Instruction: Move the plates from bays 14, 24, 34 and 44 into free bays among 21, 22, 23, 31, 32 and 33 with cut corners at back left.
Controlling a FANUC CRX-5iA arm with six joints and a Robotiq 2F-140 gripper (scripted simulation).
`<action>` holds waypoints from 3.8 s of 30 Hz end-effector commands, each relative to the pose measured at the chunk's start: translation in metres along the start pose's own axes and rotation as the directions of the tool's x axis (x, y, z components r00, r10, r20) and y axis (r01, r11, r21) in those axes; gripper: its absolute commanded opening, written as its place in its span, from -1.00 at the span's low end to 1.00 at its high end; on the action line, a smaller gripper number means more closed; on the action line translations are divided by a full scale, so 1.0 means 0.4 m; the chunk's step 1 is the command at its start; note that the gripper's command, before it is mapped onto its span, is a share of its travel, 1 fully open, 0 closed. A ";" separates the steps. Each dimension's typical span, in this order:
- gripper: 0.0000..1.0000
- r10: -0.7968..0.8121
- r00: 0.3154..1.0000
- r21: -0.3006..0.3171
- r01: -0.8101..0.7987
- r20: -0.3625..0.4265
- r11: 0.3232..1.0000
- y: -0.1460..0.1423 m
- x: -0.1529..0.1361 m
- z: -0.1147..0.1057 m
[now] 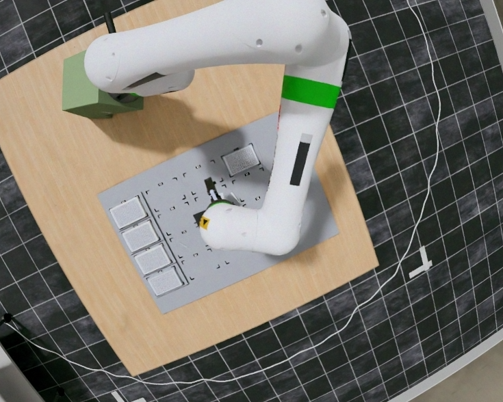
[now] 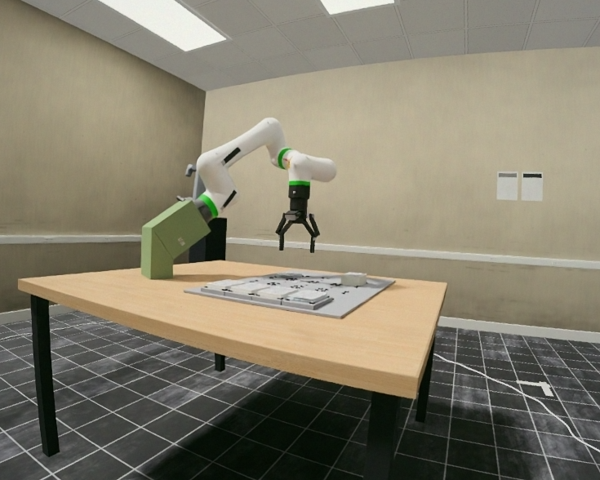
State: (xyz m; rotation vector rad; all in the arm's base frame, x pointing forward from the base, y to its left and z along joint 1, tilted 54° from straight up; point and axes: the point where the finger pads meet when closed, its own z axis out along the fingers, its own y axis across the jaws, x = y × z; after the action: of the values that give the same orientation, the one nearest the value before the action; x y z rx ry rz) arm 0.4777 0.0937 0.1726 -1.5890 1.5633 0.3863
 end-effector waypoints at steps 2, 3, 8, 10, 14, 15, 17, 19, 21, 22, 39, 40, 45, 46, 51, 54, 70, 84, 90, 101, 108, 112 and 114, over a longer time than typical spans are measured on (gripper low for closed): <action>1.00 0.000 1.000 0.001 0.000 -0.002 1.000 -0.001 -0.039 -0.002; 1.00 0.000 1.000 0.001 0.000 -0.002 1.000 -0.001 -0.049 -0.002; 1.00 0.000 1.000 0.001 0.000 -0.001 1.000 -0.001 -0.099 -0.002; 1.00 0.000 1.000 0.001 0.000 -0.001 1.000 -0.001 -0.119 -0.002; 1.00 0.000 1.000 0.001 0.000 -0.001 1.000 -0.001 -0.139 -0.002; 1.00 0.000 1.000 0.001 0.000 -0.001 1.000 -0.001 -0.149 -0.002; 1.00 -0.001 1.000 0.001 0.001 -0.001 1.000 -0.001 -0.169 -0.002; 1.00 -0.001 1.000 0.001 0.001 -0.001 1.000 -0.001 -0.189 -0.002; 1.00 -0.001 1.000 0.001 0.001 -0.001 1.000 -0.001 -0.209 -0.002; 1.00 -0.001 1.000 0.001 0.001 -0.001 1.000 -0.001 -0.219 -0.002; 1.00 0.000 1.000 0.001 0.000 -0.001 1.000 -0.001 -0.239 -0.001; 1.00 0.000 1.000 0.001 0.000 -0.001 1.000 -0.001 -0.239 -0.001; 1.00 0.000 1.000 0.001 0.000 -0.001 1.000 -0.001 -0.239 -0.001; 1.00 0.000 1.000 0.001 0.000 -0.001 1.000 -0.001 -0.239 -0.001; 1.00 0.000 1.000 0.001 0.000 -0.001 1.000 -0.001 -0.239 -0.001; 1.00 0.000 1.000 0.001 0.000 -0.001 1.000 -0.001 -0.239 -0.001; 1.00 0.000 1.000 0.001 0.000 -0.001 1.000 -0.001 -0.239 -0.001; 1.00 -0.001 1.000 0.001 0.001 -0.001 1.000 -0.111 -0.239 -0.002; 1.00 -0.001 1.000 0.001 0.001 -0.001 1.000 -0.171 -0.239 -0.002; 1.00 -0.001 1.000 0.001 0.001 -0.002 1.000 -0.261 -0.239 -0.002; 1.00 -0.001 1.000 0.001 0.001 -0.002 1.000 -0.269 -0.239 -0.002; 1.00 -0.001 1.000 0.001 0.001 -0.002 1.000 -0.269 -0.239 -0.002; 1.00 -0.001 1.000 0.001 0.001 -0.002 1.000 -0.269 -0.239 -0.002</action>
State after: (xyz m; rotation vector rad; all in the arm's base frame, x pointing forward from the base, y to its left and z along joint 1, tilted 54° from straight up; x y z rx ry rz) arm 0.5605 0.1418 0.2795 -1.5894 1.5639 0.3859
